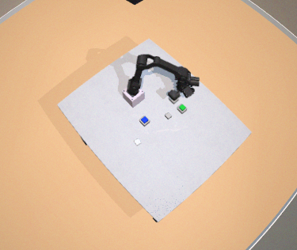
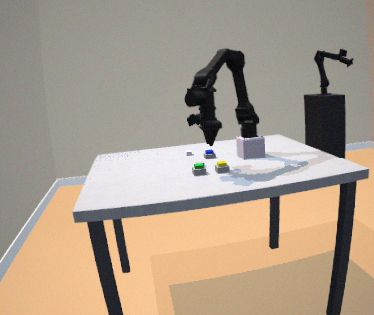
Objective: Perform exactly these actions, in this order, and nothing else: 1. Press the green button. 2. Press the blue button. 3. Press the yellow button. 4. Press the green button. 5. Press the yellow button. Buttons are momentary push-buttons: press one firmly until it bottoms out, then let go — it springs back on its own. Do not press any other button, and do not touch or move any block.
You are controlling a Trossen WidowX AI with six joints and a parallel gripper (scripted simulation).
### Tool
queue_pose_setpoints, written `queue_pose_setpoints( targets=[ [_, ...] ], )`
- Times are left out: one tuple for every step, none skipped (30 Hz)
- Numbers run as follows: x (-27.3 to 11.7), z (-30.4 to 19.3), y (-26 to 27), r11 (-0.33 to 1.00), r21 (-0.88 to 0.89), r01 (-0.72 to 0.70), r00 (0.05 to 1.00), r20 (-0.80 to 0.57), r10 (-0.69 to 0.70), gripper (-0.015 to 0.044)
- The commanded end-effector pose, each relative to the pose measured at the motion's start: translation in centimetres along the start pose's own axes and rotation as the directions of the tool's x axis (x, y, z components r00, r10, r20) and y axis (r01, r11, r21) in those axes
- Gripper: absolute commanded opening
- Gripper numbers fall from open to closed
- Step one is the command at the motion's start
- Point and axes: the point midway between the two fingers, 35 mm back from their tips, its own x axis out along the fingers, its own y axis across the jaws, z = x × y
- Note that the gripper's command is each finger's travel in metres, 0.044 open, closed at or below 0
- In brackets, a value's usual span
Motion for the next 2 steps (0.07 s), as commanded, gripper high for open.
queue_pose_setpoints(
  targets=[
    [-0.89,0.55,-0.15,1.000,-0.006,0.008,1.000,-0.006,-0.008,0.0335],
    [-0.89,0.55,-0.15,1.000,-0.006,0.008,1.000,-0.006,-0.008,0.0335]
  ],
)
